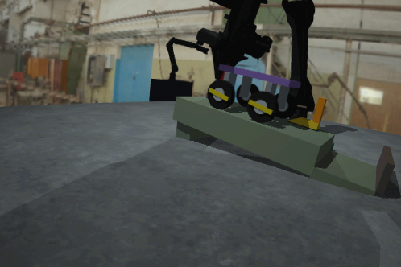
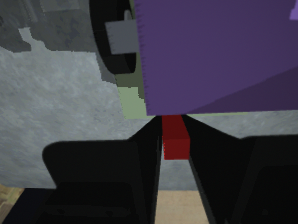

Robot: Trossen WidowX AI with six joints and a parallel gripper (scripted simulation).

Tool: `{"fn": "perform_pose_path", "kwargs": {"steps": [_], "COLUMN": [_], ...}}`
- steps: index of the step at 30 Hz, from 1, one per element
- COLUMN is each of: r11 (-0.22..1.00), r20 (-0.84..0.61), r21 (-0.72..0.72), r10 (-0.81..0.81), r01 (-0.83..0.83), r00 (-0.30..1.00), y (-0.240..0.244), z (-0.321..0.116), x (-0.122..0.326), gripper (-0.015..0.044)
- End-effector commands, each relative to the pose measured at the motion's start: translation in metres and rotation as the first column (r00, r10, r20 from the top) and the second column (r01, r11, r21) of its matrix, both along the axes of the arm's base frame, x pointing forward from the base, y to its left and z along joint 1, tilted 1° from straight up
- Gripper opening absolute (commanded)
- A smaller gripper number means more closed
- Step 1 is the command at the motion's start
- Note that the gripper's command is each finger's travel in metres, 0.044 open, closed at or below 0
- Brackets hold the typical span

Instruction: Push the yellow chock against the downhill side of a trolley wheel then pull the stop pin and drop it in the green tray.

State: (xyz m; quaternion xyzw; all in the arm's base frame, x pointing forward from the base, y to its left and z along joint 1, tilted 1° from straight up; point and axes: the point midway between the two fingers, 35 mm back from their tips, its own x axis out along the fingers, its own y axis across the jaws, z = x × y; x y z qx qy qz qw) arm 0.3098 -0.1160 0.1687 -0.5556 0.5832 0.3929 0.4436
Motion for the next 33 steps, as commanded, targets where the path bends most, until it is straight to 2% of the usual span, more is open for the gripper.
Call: {"fn": "perform_pose_path", "kwargs": {"steps": [1, 33], "r11": [1.000, 1.000], "r20": [0.004, 0.004], "r21": [-0.001, 0.000], "r10": [0.002, 0.003], "r01": [-0.002, -0.003], "r00": [1.000, 1.000], "y": [0.000, 0.006], "z": [0.005, 0.026], "x": [0.000, -0.001], "gripper": [0.0000, 0.0000]}}
